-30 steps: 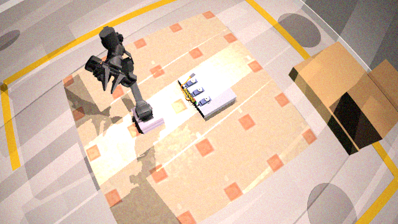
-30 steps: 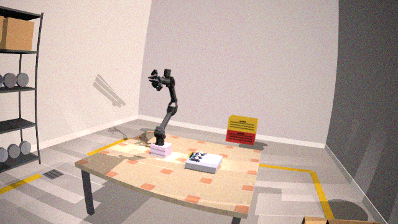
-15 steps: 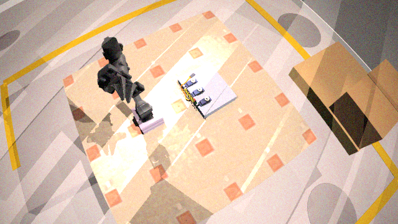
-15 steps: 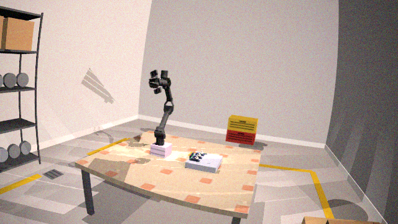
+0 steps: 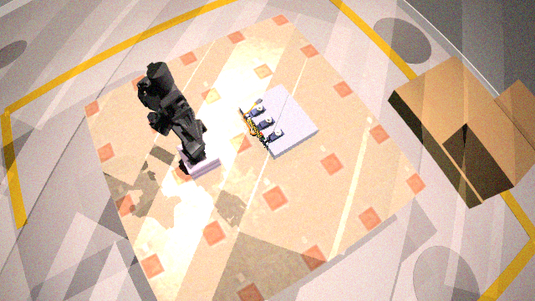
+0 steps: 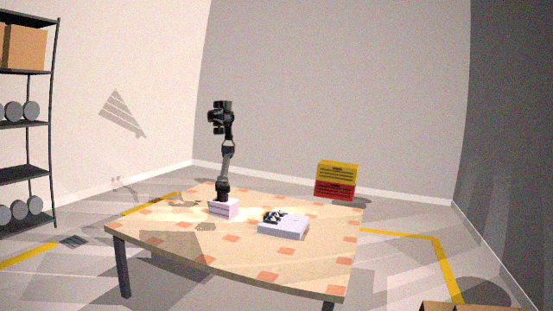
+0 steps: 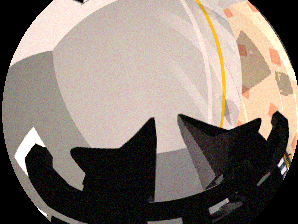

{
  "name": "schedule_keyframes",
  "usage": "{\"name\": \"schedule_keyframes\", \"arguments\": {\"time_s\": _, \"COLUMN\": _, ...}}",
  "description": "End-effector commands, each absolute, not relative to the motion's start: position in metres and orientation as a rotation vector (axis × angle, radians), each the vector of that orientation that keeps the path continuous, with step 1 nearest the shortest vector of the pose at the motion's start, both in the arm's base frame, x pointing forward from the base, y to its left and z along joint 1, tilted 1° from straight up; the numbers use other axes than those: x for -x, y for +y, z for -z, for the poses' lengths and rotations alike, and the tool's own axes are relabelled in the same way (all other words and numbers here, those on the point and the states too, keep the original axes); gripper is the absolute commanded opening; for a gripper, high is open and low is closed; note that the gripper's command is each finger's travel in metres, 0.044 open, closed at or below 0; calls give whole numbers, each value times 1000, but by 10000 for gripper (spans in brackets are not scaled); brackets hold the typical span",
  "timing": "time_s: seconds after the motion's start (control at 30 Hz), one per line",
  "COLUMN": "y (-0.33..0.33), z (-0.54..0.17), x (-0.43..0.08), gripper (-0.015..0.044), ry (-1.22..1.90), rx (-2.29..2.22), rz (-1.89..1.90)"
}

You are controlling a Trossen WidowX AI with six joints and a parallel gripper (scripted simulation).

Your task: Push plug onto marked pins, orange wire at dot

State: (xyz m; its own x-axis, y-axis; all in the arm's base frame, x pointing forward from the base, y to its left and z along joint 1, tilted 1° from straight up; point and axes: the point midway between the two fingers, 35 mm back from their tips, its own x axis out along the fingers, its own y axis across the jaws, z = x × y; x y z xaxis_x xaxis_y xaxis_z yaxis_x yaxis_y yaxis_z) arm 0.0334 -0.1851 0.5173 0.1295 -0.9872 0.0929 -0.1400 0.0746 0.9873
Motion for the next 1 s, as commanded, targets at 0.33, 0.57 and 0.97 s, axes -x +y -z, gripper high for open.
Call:
{"name": "schedule_keyframes", "arguments": {"time_s": 0.33, "y": -200, "z": -495, "x": -90, "gripper": 115, "ry": -910, "rx": -1188, "rz": 925}}
{"name": "schedule_keyframes", "arguments": {"time_s": 0.57, "y": -200, "z": -483, "x": -121, "gripper": 115, "ry": -759, "rx": -1105, "rz": 874}}
{"name": "schedule_keyframes", "arguments": {"time_s": 0.97, "y": -188, "z": -459, "x": -174, "gripper": 115, "ry": -530, "rx": -937, "rz": 756}}
